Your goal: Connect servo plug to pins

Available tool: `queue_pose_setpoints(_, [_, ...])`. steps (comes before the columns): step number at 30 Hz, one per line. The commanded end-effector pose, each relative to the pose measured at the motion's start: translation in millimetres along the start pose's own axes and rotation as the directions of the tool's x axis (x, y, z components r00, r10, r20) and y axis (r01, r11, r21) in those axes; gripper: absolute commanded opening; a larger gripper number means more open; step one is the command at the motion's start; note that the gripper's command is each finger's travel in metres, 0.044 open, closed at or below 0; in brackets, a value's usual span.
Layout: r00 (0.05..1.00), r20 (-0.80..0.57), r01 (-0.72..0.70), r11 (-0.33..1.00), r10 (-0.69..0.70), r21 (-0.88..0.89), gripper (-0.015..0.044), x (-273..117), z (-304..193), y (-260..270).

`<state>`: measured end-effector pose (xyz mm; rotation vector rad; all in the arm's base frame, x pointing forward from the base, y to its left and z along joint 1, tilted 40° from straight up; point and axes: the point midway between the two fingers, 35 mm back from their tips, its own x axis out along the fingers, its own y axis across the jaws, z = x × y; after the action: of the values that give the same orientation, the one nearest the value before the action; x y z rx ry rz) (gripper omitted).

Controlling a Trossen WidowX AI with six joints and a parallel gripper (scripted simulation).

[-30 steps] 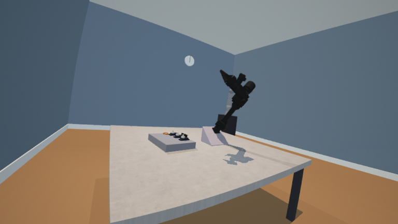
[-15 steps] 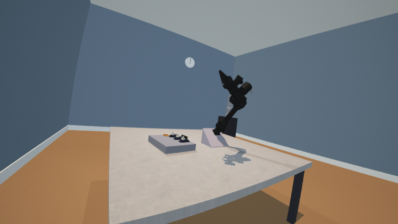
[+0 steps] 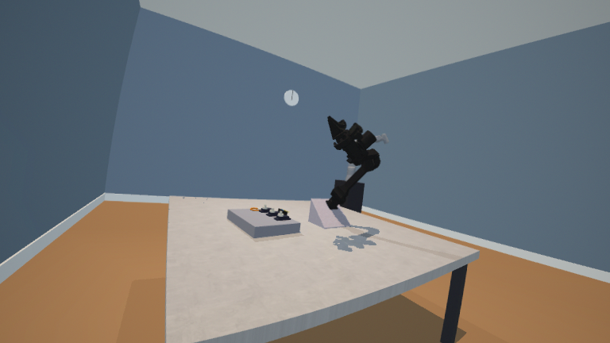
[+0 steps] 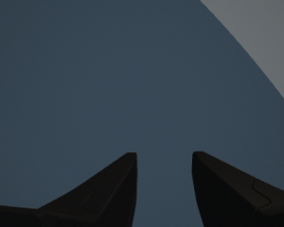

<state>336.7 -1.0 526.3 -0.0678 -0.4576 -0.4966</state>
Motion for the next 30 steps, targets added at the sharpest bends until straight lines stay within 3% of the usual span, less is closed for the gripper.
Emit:
queue_pose_setpoints(1, [0.996, -0.027, -0.087, 0.996, 0.086, -0.011, 0.0115, -8, -21, -1])
queue_pose_setpoints(13, [0.936, -0.169, -0.308, 0.951, 0.308, 0.028, 0.0115, -47, -91, -8])
queue_pose_setpoints(24, [0.815, -0.339, -0.441, 0.882, 0.47, 0.164, 0.0115, -102, -164, -18])
queue_pose_setpoints(30, [0.766, -0.437, -0.45, 0.879, 0.472, 0.161, 0.0115, -90, -186, -13])
